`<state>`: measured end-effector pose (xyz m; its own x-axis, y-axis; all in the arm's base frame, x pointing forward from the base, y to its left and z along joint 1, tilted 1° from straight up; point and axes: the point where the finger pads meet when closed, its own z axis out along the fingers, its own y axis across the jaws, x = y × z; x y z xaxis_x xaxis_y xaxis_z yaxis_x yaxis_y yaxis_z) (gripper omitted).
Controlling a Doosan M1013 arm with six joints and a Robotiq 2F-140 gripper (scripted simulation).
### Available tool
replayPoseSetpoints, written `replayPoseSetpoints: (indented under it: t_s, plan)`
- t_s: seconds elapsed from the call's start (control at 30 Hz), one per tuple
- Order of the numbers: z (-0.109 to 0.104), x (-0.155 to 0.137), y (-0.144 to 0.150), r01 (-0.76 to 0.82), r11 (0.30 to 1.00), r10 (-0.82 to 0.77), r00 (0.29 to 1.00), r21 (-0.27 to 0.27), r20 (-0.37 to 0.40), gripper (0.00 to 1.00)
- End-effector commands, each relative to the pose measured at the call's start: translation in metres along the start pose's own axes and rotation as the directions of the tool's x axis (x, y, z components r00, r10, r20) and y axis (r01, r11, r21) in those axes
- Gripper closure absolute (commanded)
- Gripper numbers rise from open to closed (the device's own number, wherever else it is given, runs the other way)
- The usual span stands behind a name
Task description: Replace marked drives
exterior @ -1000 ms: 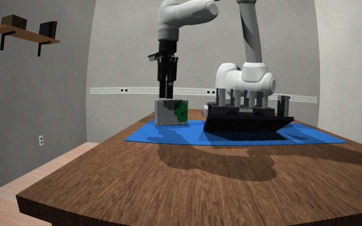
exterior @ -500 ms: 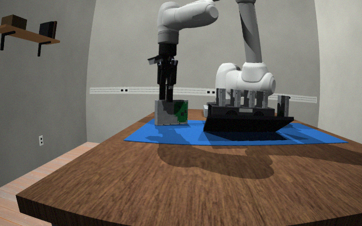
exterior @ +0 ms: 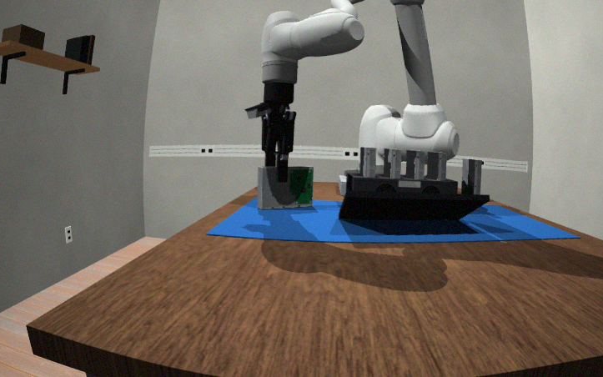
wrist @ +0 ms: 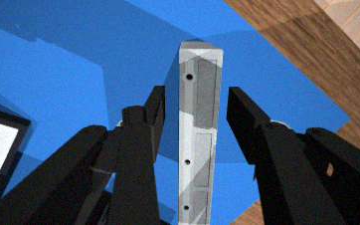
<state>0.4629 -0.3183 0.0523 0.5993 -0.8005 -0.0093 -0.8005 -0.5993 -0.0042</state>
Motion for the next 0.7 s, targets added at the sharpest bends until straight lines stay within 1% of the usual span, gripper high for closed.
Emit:
replayPoseSetpoints:
  t_s: [0.0, 0.33, 0.67]
  plan:
    - [0.003, 0.001, 0.0, 0.0, 1.0, 0.0, 1.0, 0.001, -0.001, 0.6]
    - [0.017, 0.001, 0.0, 0.0, 1.0, 0.0, 1.0, 0.001, -0.001, 0.6]
    - [0.022, 0.001, 0.0, 0.0, 1.0, 0.0, 1.0, 0.001, -0.001, 0.6]
